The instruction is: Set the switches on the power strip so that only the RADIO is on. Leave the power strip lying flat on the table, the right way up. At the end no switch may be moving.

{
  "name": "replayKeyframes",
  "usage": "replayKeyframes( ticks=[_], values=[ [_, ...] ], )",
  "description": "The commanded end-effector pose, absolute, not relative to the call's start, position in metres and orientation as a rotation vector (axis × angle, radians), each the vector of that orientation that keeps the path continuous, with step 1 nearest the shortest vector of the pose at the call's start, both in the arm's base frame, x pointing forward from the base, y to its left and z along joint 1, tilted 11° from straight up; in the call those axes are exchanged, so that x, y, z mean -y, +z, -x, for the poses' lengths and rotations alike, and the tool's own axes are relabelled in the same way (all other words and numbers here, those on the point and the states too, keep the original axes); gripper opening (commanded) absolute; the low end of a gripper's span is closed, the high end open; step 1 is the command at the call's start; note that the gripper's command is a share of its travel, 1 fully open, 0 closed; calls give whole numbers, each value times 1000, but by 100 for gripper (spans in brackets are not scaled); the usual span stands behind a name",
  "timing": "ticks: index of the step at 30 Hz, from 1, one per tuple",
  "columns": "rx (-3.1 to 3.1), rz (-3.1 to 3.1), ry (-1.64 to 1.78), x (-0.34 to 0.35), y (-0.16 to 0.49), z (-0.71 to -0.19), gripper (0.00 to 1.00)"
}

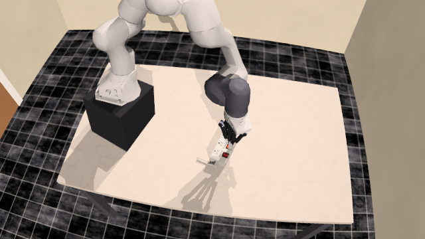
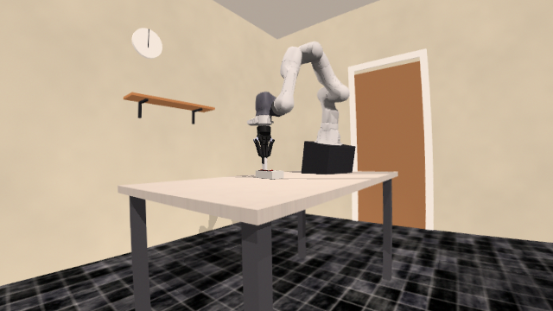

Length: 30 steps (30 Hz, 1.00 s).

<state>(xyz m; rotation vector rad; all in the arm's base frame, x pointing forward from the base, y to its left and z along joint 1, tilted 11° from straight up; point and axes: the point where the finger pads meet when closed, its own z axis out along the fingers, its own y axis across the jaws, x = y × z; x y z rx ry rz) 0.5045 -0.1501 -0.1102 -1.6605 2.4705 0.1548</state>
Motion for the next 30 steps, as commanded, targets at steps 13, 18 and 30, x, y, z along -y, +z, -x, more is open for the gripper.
replayKeyframes(
  ticks=[13,18,30],
  values=[
    [-2463,1667,148,150,-113,-506,0],
    [-2463,1667,148,150,-113,-506,0],
    [-2463,1667,148,151,-111,-506,0]
  ],
)
